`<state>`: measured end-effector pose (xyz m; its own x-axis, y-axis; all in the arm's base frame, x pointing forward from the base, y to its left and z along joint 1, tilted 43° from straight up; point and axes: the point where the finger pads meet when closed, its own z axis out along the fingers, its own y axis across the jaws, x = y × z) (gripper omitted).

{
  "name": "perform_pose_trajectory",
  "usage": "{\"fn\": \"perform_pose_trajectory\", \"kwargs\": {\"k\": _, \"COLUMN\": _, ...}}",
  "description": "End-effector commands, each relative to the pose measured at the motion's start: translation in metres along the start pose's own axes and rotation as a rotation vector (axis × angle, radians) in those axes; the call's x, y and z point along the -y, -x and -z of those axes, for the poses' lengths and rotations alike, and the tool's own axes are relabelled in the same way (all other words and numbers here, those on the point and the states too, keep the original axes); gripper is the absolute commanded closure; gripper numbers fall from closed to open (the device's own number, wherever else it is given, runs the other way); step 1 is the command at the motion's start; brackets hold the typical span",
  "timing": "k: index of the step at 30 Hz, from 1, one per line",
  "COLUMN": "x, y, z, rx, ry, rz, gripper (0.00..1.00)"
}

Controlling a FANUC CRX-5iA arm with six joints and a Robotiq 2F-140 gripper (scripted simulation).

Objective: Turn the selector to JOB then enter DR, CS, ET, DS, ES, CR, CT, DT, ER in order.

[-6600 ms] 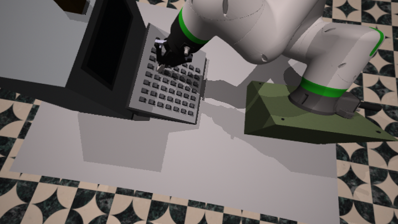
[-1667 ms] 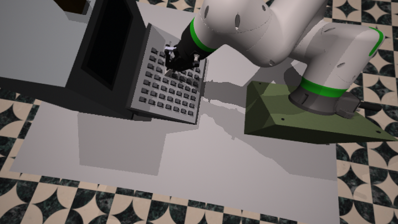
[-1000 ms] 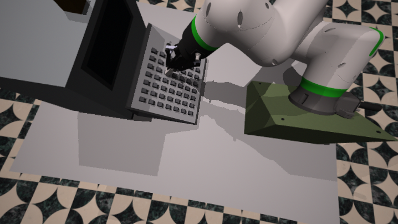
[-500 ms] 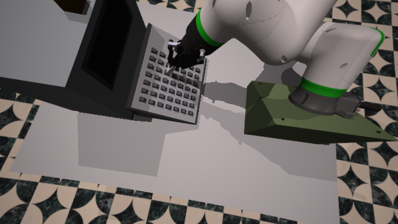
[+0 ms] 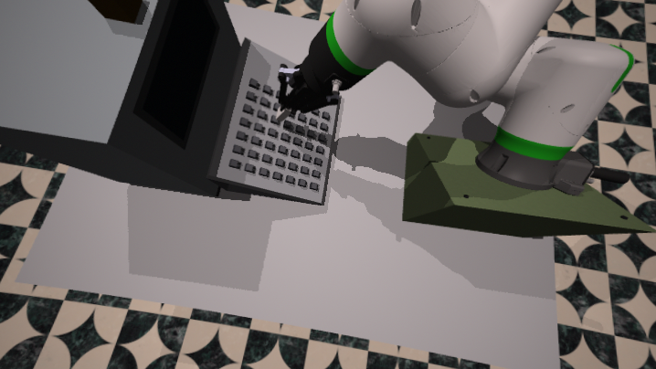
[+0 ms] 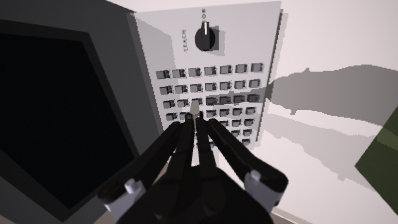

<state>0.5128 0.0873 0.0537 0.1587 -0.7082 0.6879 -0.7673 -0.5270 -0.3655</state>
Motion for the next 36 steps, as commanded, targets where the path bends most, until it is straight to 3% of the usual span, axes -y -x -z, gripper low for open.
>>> {"fn": "perform_pose_trajectory", "kwargs": {"k": 1, "x": -0.003, "y": 0.007, "z": 0.0, "rx": 0.001, "ry": -0.001, "rz": -0.001, "gripper": 1.0}}
{"fn": "perform_pose_trajectory", "kwargs": {"k": 12, "x": -0.032, "y": 0.065, "z": 0.0, "rx": 0.001, "ry": -0.001, "rz": -0.001, "gripper": 1.0}}
{"fn": "perform_pose_trajectory", "kwargs": {"k": 36, "x": -0.033, "y": 0.067, "z": -0.021, "rx": 0.001, "ry": -0.001, "rz": -0.001, "gripper": 1.0}}
